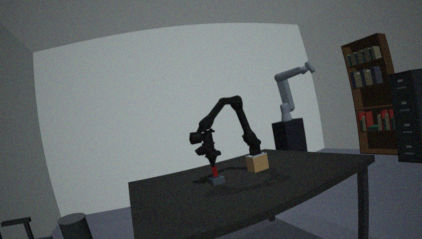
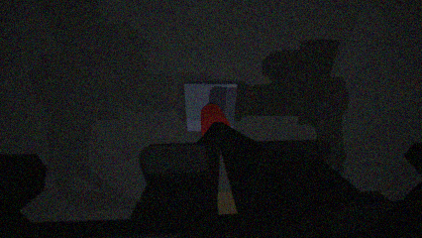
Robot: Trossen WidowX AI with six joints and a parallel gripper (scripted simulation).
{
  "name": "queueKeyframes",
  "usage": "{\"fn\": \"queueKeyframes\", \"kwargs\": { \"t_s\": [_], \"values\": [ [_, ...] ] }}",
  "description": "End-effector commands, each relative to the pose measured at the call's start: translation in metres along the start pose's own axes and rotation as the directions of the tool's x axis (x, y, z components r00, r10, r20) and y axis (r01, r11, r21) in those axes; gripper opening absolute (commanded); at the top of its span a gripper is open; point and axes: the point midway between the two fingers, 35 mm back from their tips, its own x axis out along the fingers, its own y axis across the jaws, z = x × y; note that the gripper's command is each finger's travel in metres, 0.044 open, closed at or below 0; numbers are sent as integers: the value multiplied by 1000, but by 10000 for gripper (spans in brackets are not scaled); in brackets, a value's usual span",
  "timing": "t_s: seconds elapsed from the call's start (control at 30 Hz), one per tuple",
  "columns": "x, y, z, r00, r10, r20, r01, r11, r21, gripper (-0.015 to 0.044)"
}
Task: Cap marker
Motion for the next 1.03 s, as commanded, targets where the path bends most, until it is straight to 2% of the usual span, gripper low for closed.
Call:
{"fn": "queueKeyframes", "kwargs": {
  "t_s": [0.0,0.07,0.27,0.43,1.0],
  "values": [
    [-1,0,0,1000,0,1,0,1000,0,0],
    [-10,0,2,1000,0,1,0,1000,0,0],
    [-88,1,2,1000,0,1,0,1000,0,0],
    [-90,0,2,1000,0,0,0,1000,0,0],
    [-90,0,2,1000,0,0,0,1000,0,440]
  ]
}}
